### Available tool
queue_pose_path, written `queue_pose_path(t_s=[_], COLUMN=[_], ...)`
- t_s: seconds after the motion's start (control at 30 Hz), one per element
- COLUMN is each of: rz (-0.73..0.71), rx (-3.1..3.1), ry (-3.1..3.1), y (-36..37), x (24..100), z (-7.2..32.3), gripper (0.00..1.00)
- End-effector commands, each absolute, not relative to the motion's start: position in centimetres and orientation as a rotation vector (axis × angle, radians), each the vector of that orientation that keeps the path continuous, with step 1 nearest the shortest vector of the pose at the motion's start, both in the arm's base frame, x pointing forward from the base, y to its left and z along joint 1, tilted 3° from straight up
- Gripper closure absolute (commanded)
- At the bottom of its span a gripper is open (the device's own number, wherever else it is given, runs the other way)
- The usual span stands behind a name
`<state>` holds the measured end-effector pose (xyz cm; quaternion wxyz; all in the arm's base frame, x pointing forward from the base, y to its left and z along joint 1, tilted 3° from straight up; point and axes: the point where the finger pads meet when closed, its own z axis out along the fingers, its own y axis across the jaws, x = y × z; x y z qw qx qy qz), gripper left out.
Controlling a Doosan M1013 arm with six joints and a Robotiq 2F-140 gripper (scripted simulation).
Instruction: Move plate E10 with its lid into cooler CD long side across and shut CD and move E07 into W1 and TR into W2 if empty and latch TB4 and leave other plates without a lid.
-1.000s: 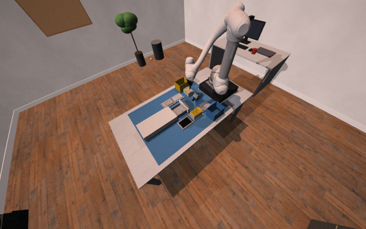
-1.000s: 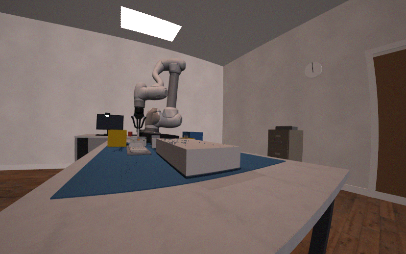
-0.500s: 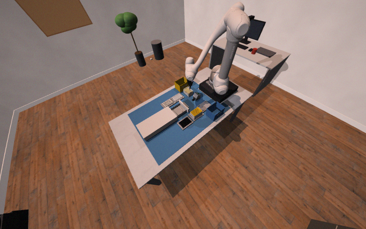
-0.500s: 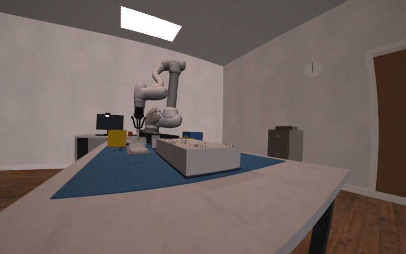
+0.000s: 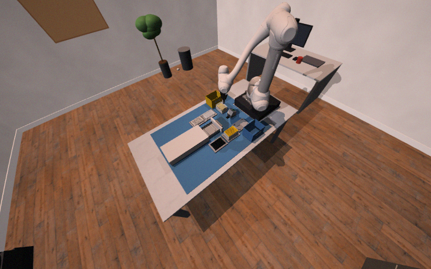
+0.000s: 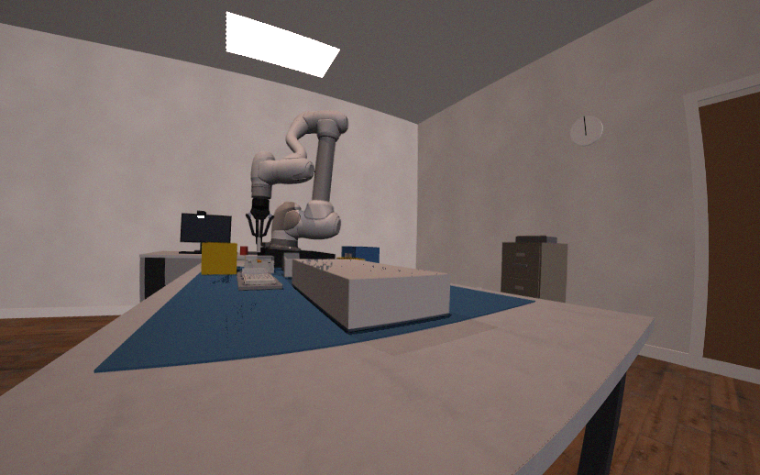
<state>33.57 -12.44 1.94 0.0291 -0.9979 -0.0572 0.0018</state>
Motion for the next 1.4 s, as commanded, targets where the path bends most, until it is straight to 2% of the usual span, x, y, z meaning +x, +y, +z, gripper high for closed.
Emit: queue_pose_path(t_s=[0.0,1.1,1.37], rz=[0.006,0.006,0.006], rx=[-3.078,-3.078,-3.078], ry=[-0.177,-0.177,-0.177], y=[-12.5,-12.8,-12.8], x=[33.6,33.6,33.6], z=[2.7,8.5,8.5], gripper=[1.00,1.00,1.00])
